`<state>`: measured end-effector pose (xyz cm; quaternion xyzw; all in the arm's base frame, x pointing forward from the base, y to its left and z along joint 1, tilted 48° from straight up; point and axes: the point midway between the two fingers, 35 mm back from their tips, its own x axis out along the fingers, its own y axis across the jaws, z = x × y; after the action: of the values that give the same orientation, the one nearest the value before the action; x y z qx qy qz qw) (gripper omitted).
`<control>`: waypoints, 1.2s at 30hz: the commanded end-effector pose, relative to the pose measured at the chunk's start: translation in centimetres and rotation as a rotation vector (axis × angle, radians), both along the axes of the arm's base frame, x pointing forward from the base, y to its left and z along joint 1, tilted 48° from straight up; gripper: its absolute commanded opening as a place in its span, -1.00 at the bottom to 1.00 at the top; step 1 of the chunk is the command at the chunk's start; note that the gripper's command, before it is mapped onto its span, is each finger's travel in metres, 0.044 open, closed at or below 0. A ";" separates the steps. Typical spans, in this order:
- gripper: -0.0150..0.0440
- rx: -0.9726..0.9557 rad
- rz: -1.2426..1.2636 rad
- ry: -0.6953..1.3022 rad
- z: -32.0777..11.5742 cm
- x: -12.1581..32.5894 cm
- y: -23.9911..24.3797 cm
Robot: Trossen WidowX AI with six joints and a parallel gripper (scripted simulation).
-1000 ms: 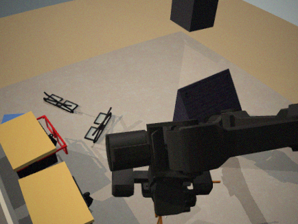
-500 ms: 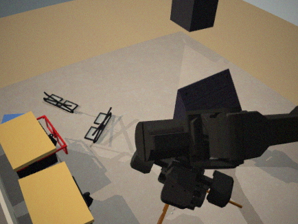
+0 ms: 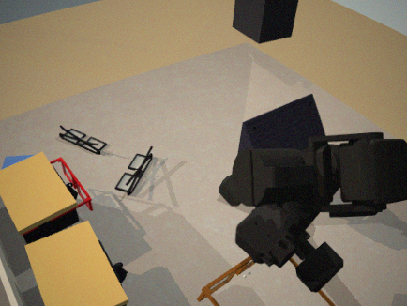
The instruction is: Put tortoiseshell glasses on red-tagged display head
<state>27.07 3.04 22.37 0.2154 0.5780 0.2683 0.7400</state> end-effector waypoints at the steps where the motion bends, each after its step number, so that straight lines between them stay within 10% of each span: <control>1: -0.49 0.014 -0.142 0.083 0.6 -1.1 -0.2; 36: -0.49 0.296 -1.141 0.584 3.6 -8.0 -0.5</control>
<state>19.91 2.57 25.99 0.6137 0.5275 -0.1207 0.5750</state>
